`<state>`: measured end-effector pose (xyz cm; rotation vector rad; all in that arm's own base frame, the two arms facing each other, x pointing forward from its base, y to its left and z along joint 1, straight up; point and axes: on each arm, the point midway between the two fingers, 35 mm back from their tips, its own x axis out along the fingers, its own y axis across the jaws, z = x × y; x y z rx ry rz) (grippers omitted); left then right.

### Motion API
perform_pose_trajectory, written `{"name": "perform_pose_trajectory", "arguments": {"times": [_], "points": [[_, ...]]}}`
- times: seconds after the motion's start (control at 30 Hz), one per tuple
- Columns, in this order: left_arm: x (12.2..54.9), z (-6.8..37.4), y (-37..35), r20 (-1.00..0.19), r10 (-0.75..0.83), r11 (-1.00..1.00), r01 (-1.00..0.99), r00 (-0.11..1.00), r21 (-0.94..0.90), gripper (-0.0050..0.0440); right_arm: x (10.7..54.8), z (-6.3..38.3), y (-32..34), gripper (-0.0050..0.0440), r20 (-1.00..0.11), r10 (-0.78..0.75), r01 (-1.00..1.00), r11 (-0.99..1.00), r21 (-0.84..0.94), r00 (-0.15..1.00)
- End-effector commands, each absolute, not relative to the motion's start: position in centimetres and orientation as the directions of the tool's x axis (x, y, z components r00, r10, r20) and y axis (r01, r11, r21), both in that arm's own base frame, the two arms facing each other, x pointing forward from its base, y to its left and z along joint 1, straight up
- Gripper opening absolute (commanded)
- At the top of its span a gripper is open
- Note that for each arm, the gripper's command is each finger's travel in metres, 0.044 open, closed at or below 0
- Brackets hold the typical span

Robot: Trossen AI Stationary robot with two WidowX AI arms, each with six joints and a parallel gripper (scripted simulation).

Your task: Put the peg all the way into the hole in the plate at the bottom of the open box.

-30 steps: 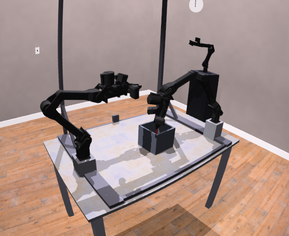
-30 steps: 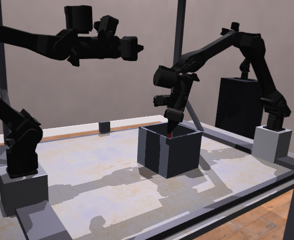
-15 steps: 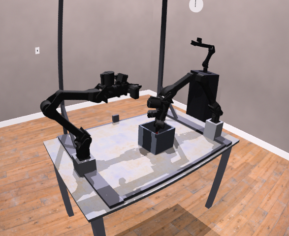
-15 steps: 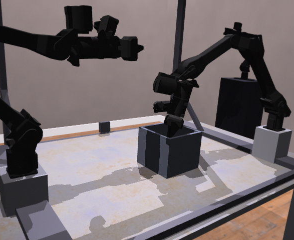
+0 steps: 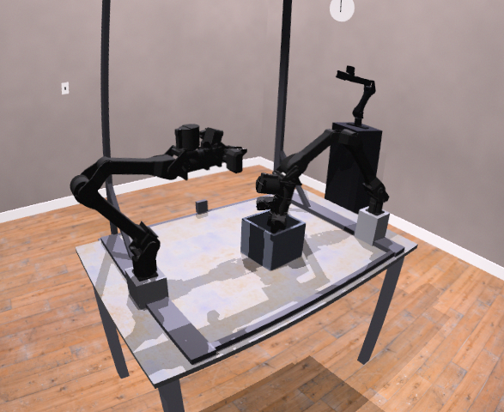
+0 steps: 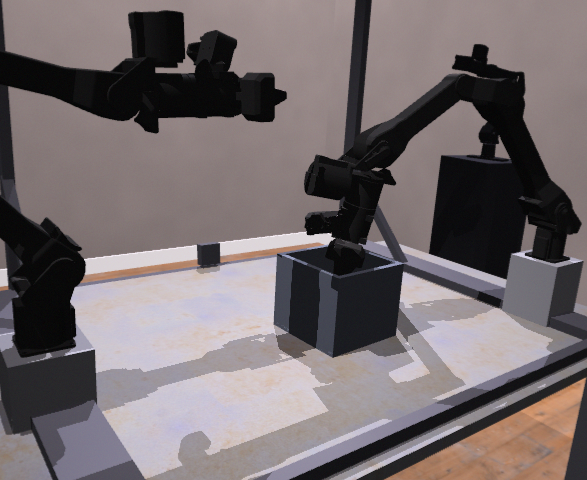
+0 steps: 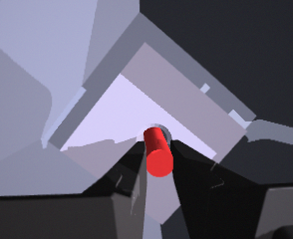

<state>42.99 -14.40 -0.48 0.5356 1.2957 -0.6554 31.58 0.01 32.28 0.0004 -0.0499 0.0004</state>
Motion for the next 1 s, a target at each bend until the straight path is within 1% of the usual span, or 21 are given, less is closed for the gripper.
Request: {"name": "perform_pose_trajectory", "arguments": {"times": [0.0,0.13,0.67,0.7,0.97], "points": [[42.96,-1.12,-14.48,-0.98,-0.138,0.706,0.709,0.141,0.002,-0.005,31.56,33.26,-0.14,0.0105,0.07,-0.006,0.006,1.0,-0.001,0.998],[43.65,-0.32,-14.69,-0.977,-0.144,0.706,0.708,0.159,0.011,-0.005,31.56,33.26,-0.14,0.0105,0.07,-0.006,0.006,1.0,-0.001,0.998],[42.94,-1.19,-14.47,-0.981,-0.138,0.705,0.709,0.139,0.002,-0.005,31.56,33.26,-0.14,0.0105,0.07,-0.006,0.006,1.0,-0.001,0.998],[43.39,-0.89,-14.62,-0.978,-0.142,0.706,0.708,0.151,0.007,0.0114,31.56,33.26,-0.14,0.0105,0.07,-0.006,0.006,1.0,-0.001,0.998],[43.41,-0.87,-14.62,-0.978,-0.142,0.706,0.708,0.152,0.008,0.0114,31.56,33.26,-0.14,0.0105,0.07,-0.006,0.006,1.0,-0.001,0.998]]}}
